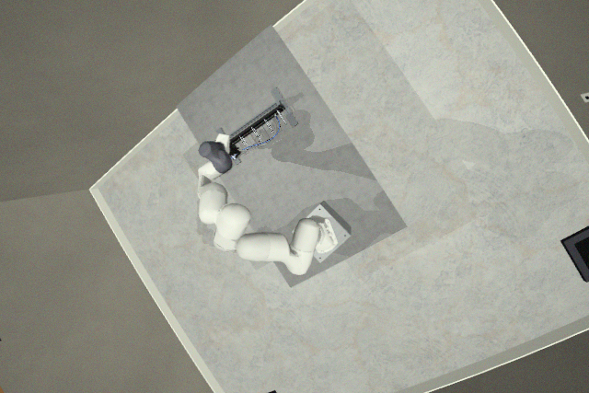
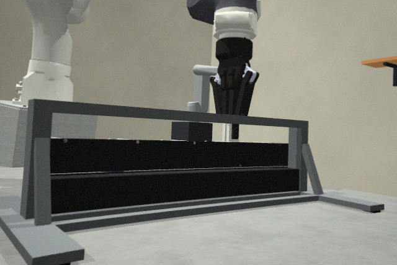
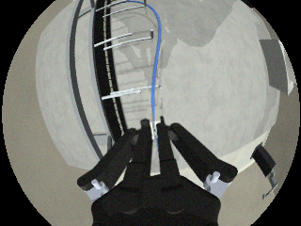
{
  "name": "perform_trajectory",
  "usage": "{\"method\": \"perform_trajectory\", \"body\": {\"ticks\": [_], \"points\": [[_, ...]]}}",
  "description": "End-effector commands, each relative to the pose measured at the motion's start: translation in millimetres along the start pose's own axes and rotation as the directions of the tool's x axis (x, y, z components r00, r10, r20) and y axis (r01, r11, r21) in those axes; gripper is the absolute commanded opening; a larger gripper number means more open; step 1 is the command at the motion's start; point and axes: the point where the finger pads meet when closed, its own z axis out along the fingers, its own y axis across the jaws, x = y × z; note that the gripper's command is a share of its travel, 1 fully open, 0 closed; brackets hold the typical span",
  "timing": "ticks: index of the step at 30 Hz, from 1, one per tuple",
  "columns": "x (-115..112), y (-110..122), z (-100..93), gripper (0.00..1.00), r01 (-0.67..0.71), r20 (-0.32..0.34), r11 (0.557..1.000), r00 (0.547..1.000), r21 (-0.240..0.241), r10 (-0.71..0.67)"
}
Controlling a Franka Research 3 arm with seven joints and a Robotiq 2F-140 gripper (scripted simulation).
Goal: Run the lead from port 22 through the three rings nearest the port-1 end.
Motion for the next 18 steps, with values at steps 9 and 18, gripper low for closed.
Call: {"method": "perform_trajectory", "body": {"ticks": [9,18], "points": [[0,-12,0.2,0.0,0.002,0.001,1.0,1.0,0.002,-0.002],[0,-23,0.2,0.0,0.002,0.001,1.0,1.0,0.002,-0.002]]}}
